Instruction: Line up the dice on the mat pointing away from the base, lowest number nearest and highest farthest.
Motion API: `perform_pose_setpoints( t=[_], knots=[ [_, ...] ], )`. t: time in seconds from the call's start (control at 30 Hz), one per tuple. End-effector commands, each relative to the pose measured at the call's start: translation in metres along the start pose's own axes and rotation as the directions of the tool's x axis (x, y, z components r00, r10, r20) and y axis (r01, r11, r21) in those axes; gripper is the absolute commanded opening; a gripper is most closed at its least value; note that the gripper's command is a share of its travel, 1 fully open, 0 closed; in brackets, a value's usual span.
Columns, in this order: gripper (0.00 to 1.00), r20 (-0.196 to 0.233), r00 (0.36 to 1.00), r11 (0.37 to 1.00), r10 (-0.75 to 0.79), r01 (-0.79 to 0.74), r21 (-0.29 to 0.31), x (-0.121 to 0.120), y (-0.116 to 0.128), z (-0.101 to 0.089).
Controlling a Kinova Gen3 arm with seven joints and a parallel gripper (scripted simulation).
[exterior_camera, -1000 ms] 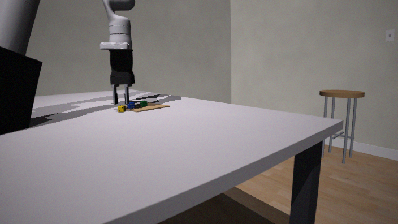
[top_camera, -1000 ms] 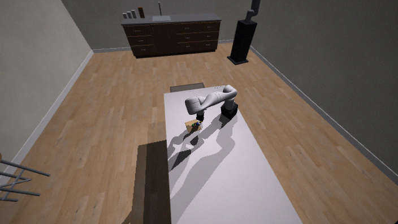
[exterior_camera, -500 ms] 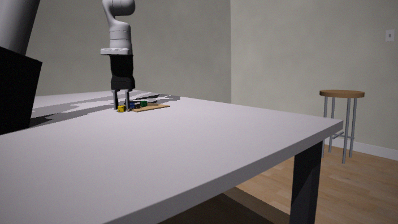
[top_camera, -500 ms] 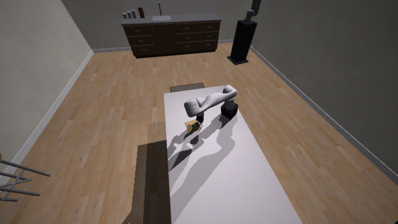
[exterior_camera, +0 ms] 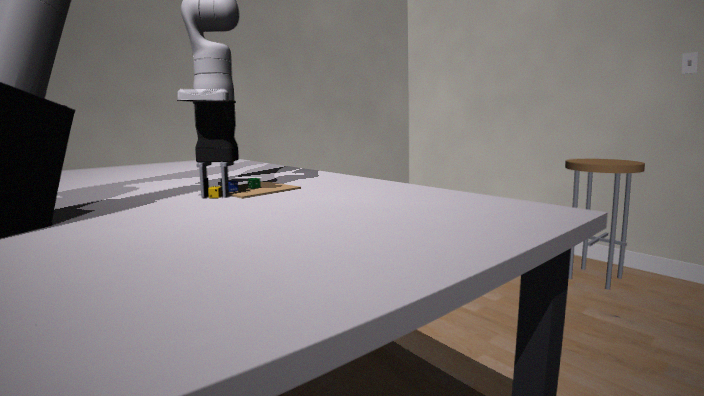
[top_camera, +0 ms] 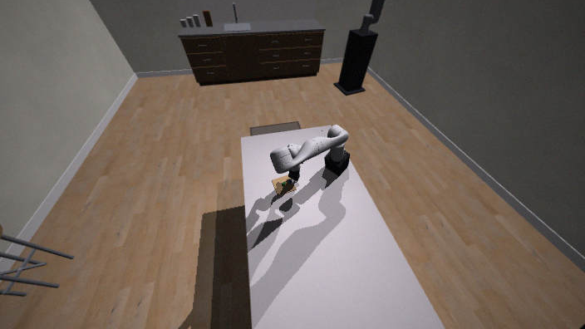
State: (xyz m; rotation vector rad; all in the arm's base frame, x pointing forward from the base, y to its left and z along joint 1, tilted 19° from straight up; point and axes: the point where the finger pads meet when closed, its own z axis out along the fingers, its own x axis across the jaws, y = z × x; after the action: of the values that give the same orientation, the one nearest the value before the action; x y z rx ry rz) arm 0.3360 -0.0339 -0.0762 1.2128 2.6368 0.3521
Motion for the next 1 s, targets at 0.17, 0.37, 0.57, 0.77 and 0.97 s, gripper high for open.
perform_pose_setpoints(
  t=[0.17, 0.37, 0.57, 0.77, 0.97],
  knots=[
    [0.70, 0.001, 1.000, 1.000, 0.000, 0.000, 0.000, -0.0002, 0.0000, -0.0003],
    [0.70, 0.001, 1.000, 1.000, 0.000, 0.000, 0.000, -0.0002, 0.0000, -0.0003],
    [0.70, 0.001, 1.000, 1.000, 0.000, 0.000, 0.000, -0.0002, 0.0000, -0.0003],
    [0.70, 0.001, 1.000, 1.000, 0.000, 0.000, 0.000, -0.0002, 0.0000, -0.0003],
    [0.40, 0.001, 1.000, 1.000, 0.000, 0.000, 0.000, -0.0002, 0.0000, -0.0003]
  ],
)
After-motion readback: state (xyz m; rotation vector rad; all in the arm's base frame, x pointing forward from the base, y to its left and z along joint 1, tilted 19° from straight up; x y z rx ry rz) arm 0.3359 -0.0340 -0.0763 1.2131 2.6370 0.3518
